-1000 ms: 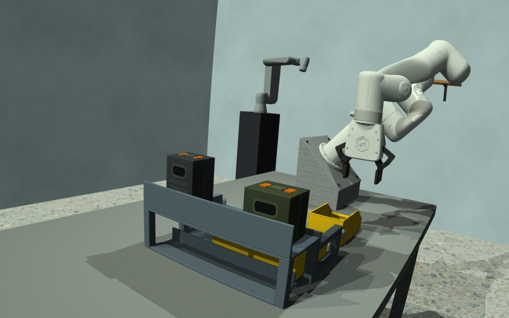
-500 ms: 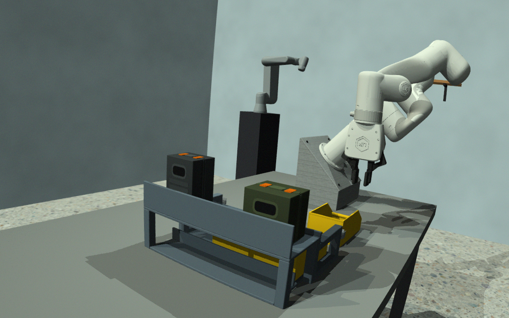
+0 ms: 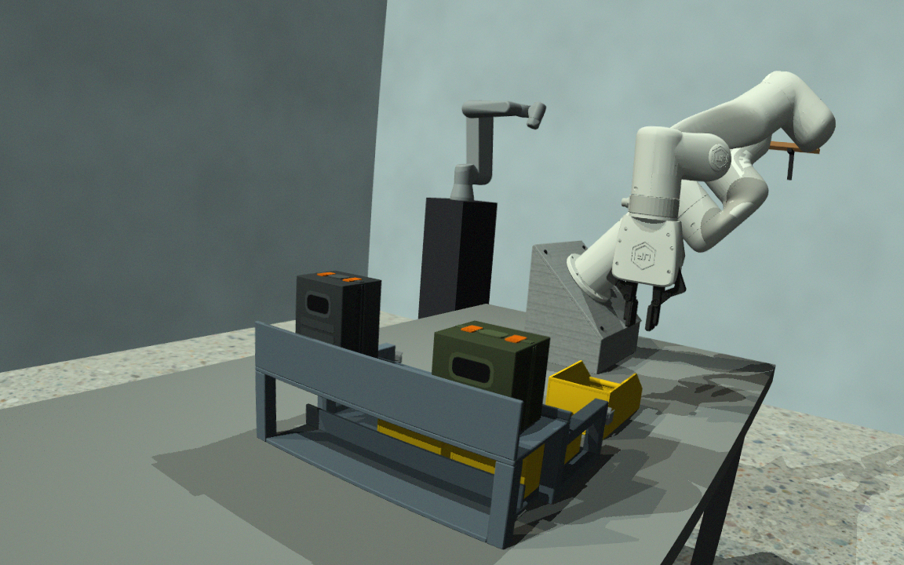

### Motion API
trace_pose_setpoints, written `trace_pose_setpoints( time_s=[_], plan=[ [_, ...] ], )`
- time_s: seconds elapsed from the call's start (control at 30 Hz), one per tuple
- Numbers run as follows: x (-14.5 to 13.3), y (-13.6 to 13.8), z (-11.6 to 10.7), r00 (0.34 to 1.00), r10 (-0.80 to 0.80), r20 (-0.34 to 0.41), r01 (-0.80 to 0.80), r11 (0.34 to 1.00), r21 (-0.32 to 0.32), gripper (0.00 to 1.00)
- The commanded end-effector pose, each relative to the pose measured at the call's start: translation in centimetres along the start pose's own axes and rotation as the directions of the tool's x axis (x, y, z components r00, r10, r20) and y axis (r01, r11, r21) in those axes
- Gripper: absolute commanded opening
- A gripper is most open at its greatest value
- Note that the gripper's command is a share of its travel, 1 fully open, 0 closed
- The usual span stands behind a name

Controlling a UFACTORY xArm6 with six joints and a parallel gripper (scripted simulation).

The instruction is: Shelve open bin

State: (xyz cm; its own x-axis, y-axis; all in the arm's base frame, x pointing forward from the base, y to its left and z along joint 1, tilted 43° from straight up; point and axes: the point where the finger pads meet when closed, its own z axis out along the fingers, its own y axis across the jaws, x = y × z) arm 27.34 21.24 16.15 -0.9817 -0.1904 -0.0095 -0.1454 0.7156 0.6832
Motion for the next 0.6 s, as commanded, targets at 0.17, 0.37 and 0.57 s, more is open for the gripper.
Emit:
trace_pose_setpoints(
  time_s=[0.17,0.37,0.57],
  plan=[
    [-0.1,0.0,-0.1,1.0,-0.001,0.002,0.001,1.0,0.0,0.28],
    [-0.1,0.0,1.7,1.0,-0.001,0.002,0.001,1.0,0.0,0.28],
    [-0.1,0.0,2.9,1.0,-0.001,0.002,0.001,1.0,0.0,0.28]
  ],
)
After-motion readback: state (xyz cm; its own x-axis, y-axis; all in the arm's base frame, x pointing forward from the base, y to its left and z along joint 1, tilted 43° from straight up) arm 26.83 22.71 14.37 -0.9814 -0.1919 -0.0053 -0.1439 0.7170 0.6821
